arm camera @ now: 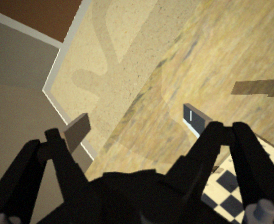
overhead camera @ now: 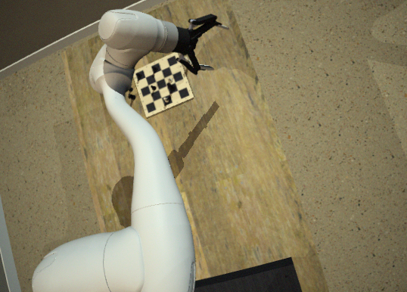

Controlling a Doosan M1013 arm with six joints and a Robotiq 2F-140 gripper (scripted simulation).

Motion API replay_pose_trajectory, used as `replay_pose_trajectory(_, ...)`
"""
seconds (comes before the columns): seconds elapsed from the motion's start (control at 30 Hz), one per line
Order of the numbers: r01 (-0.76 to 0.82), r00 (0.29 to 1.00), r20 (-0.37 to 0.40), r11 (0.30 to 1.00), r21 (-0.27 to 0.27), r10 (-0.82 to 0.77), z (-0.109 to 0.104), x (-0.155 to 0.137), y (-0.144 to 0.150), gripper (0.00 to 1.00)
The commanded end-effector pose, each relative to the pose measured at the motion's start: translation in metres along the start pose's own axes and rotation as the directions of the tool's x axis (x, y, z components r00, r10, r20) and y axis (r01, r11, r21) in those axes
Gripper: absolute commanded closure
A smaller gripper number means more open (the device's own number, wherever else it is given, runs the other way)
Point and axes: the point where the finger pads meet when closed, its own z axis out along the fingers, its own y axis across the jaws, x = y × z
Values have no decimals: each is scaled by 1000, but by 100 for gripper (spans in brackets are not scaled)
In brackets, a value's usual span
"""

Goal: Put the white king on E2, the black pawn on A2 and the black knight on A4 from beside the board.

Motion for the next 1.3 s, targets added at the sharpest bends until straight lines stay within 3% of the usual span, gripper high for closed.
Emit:
replay_pose_trajectory(0.0, -44, 996, 64, 987, -154, 55, -6, -30, 16, 0)
replay_pose_trajectory(0.03, -53, 993, 97, 977, -206, 74, -12, -45, 22, 0)
replay_pose_trajectory(0.07, -53, 993, 97, 977, -206, 74, -12, -45, 22, 0)
replay_pose_trajectory(0.13, -58, 982, 156, 955, -293, 107, -26, -71, 33, 0)
replay_pose_trajectory(0.17, -58, 982, 156, 955, -293, 107, -26, -71, 33, 0)
replay_pose_trajectory(0.33, -39, 955, 252, 907, -420, 158, -56, -111, 46, 0)
replay_pose_trajectory(0.57, -27, 944, 281, 890, -455, 173, -66, -123, 49, 0)
replay_pose_trajectory(1.07, -32, 944, 280, 889, -457, 178, -67, -123, 49, 0)
replay_pose_trajectory(1.17, -90, 940, 251, 876, -474, 232, -66, -124, 49, 0)
replay_pose_trajectory(1.27, -239, 913, 172, 828, -507, 369, -65, -124, 50, 0)
